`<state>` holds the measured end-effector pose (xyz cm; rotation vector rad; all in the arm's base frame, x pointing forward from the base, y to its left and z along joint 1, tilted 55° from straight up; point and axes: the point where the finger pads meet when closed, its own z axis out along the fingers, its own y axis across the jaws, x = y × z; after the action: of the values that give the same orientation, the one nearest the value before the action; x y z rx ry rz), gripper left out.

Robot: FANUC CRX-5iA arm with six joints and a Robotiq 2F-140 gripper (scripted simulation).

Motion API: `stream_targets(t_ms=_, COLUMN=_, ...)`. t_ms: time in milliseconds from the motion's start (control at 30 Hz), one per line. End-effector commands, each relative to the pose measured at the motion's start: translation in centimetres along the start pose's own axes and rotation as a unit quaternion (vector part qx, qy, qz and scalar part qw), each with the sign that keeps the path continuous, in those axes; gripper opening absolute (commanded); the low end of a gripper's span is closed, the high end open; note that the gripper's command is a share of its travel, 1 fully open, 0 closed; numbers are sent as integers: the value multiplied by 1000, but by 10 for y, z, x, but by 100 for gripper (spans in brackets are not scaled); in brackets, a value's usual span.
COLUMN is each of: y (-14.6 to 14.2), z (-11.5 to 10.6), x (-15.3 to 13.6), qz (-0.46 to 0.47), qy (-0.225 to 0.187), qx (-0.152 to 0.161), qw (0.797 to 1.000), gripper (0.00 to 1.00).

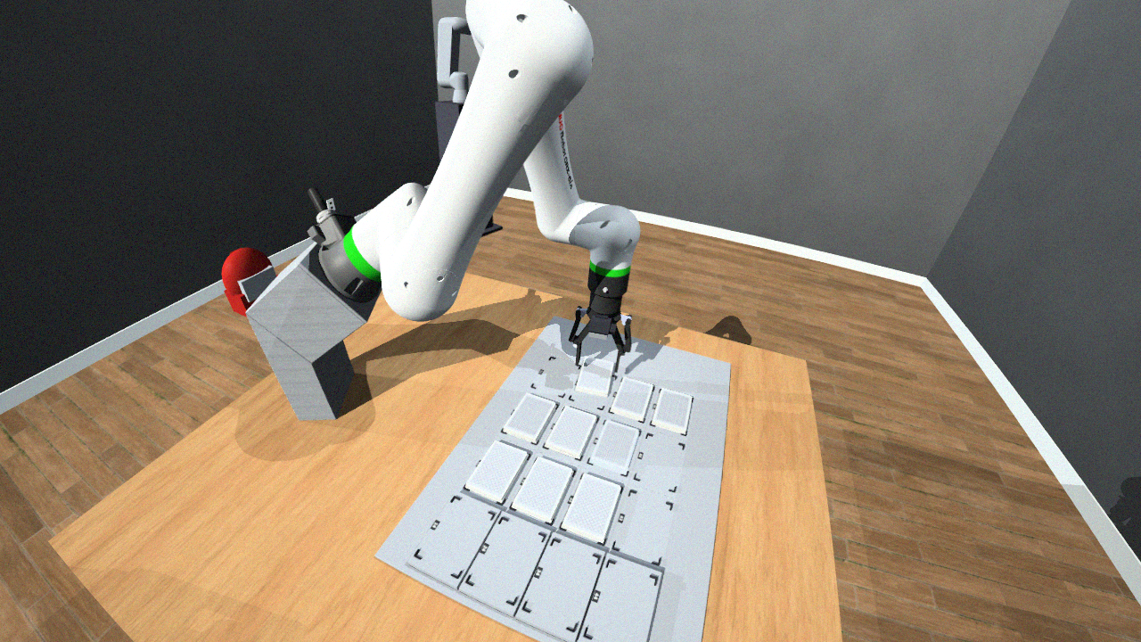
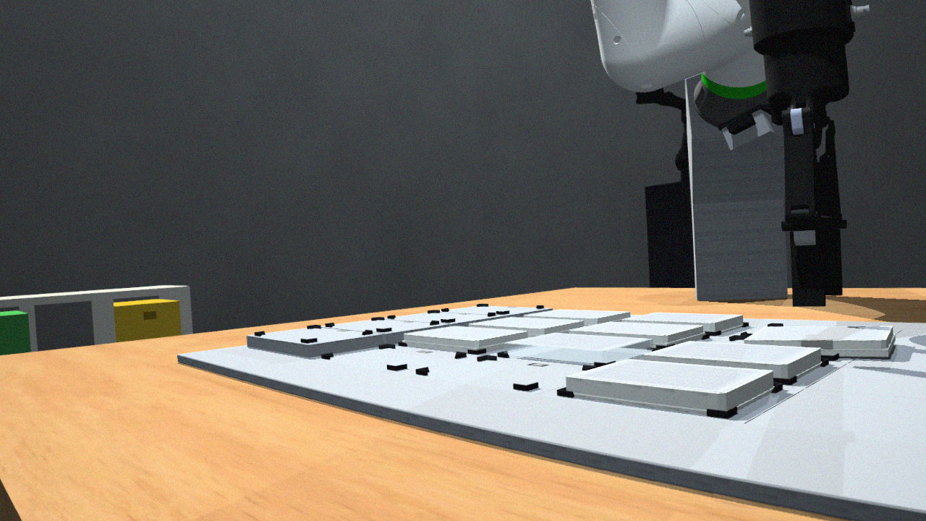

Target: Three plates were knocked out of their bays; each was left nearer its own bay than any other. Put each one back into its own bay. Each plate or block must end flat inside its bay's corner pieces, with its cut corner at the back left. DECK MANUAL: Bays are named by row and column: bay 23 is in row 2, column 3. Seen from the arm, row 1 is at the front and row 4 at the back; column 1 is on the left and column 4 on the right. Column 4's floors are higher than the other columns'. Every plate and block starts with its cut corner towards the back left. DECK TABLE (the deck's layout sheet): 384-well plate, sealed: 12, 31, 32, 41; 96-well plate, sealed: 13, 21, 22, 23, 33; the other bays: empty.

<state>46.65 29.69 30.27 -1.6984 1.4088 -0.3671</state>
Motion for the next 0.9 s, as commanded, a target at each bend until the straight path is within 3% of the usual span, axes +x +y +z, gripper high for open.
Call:
stream_targets(t_ms=0, y=-1, z=2, x=0, qz=0, qy=0, qx=1, qw=1000, gripper=70)
stream_targets(t_ms=467, y=-1, z=18, x=0, qz=0, qy=0, qx=1, qw=1000, gripper=70)
stream_targets(t_ms=867, y=-1, z=18, x=0, qz=0, qy=0, qx=1, qw=1000, gripper=70)
